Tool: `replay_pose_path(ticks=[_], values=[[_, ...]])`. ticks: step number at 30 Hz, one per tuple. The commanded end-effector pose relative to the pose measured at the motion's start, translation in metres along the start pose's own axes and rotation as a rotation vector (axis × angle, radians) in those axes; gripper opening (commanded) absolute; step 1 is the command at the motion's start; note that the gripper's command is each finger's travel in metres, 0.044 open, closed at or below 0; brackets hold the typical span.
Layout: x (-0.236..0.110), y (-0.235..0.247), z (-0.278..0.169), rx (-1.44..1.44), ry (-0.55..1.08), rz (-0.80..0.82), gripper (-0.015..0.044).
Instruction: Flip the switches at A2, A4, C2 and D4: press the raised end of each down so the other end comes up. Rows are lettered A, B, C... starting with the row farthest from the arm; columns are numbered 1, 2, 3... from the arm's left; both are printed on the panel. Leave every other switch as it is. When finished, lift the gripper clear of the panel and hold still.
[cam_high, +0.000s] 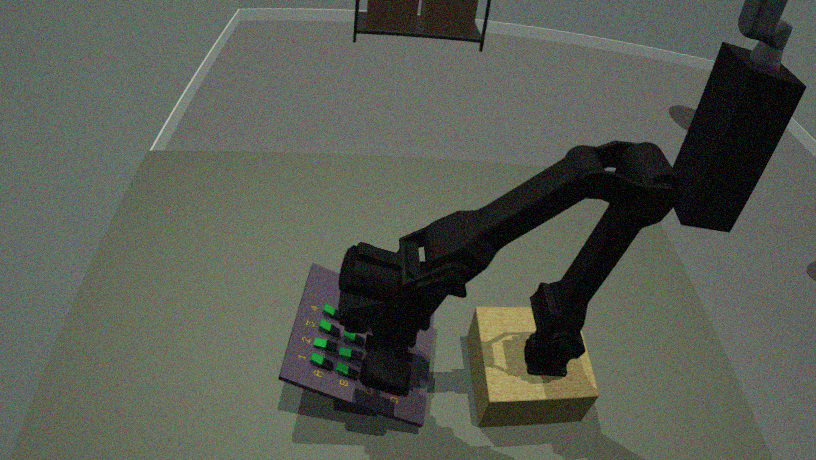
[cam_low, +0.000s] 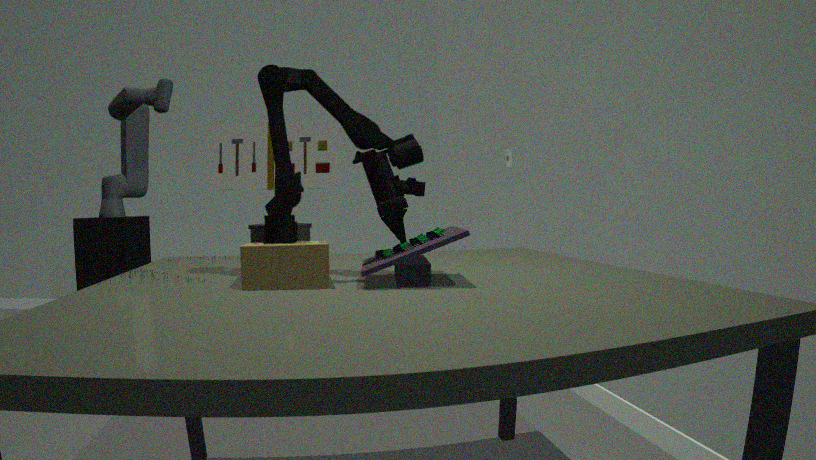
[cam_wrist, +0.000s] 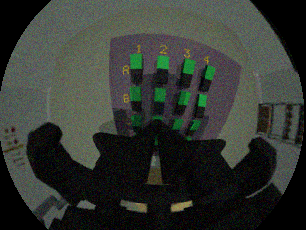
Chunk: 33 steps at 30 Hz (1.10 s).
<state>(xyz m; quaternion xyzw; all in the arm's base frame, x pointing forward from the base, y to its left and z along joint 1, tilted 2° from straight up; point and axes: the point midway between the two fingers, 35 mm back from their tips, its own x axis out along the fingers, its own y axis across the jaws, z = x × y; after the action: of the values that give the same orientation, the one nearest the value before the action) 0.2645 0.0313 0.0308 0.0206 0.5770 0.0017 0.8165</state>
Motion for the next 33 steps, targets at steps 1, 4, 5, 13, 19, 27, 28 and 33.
replay_pose_path(ticks=[1, 4, 5, 13, 19, 27, 28, 33], values=[[0.001, 0.000, 0.000, 0.004, 0.000, -0.001, 0.0000], [0.001, 0.000, 0.000, 0.004, 0.000, -0.001, 0.0000], [0.002, 0.000, 0.000, 0.004, 0.000, -0.001, 0.0000], [-0.055, 0.000, -0.001, 0.003, -0.021, -0.001, 0.0000], [-0.064, 0.000, -0.003, 0.004, -0.024, -0.001, 0.0000], [-0.063, -0.055, -0.050, 0.002, -0.016, -0.007, 0.0000], [-0.063, -0.060, -0.057, 0.002, -0.018, -0.007, 0.0000], [-0.062, -0.064, -0.062, 0.002, -0.019, -0.008, 0.0000]])
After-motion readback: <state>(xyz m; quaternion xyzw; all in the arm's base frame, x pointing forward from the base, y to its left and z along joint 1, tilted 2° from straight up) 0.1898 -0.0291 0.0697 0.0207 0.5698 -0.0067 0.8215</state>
